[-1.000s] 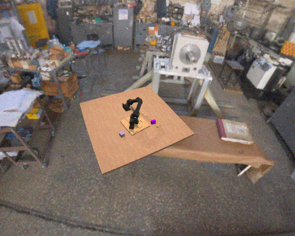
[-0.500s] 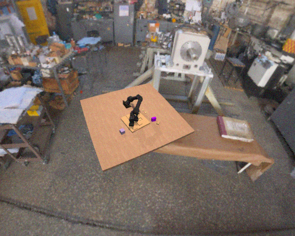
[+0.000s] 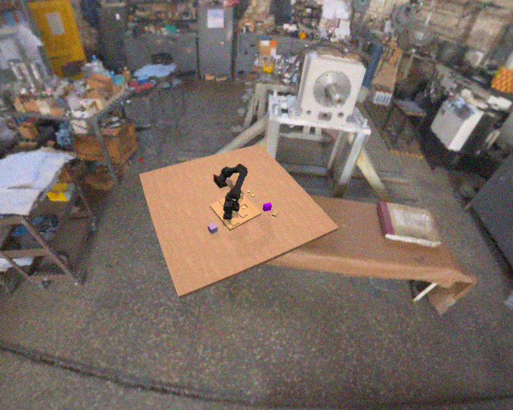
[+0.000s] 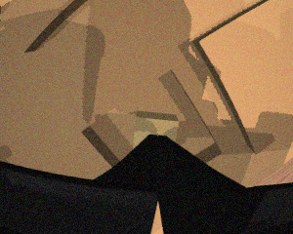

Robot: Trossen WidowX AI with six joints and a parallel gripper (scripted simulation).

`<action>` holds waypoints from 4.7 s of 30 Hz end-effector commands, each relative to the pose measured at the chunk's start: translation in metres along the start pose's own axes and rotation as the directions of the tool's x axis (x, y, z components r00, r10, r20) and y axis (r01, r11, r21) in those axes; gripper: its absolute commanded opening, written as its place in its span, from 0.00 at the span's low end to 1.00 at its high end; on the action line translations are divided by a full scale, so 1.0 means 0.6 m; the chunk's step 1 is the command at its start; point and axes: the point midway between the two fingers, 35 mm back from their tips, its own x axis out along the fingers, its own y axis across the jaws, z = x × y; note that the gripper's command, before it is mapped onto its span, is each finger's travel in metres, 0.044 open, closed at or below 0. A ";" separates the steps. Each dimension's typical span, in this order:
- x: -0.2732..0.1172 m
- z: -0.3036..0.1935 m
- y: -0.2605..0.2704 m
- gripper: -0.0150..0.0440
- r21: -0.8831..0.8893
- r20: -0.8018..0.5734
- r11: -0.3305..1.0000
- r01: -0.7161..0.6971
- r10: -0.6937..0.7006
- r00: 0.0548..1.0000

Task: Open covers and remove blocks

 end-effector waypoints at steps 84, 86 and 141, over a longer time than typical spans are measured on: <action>-0.048 0.006 -0.001 0.50 1.000 -0.004 0.004 0.004 0.001 1.000; -0.048 0.006 -0.001 0.50 1.000 -0.004 0.004 0.004 0.001 1.000; 0.004 0.007 -0.001 0.47 1.000 -0.007 0.009 0.007 0.002 1.000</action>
